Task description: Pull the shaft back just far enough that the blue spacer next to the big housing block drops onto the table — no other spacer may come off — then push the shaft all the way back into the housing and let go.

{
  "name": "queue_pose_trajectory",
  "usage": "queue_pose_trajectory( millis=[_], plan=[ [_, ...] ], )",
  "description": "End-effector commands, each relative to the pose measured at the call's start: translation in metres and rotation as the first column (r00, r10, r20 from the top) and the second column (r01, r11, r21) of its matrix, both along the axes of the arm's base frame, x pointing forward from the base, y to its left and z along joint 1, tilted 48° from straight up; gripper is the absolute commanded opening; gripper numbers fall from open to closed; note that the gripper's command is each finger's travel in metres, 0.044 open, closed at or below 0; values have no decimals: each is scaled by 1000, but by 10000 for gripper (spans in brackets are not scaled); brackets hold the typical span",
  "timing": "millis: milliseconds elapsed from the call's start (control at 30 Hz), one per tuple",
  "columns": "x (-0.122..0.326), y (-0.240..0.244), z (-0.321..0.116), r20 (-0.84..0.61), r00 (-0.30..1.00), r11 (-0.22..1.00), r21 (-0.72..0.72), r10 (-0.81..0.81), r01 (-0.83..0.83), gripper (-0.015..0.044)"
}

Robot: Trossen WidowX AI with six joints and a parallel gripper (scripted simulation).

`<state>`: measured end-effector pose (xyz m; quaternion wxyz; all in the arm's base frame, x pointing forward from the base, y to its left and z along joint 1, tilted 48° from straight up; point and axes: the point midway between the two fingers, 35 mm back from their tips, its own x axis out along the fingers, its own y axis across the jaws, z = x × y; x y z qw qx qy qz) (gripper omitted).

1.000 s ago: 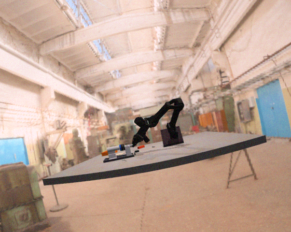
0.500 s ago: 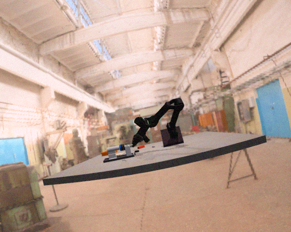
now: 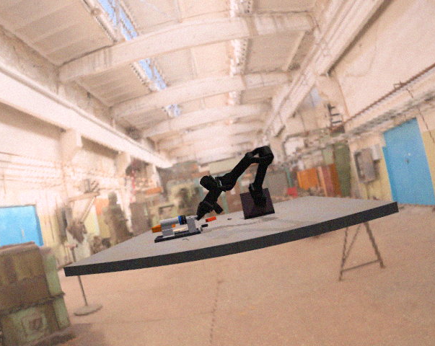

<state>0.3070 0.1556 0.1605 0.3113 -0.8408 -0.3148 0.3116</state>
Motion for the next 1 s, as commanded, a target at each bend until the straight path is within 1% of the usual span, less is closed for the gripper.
queue_pose_trajectory(
  millis=[0,233,733,967],
  plan=[
    [4,4,-2,-5,1000,1000,2,-2,2,440],
    [7,8,-4,-4,1000,1000,3,-2,2,440],
    [5,7,-4,-3,1000,1000,0,1,-1,46],
    [5,7,-4,-4,1000,1000,1,0,0,0]
  ],
)
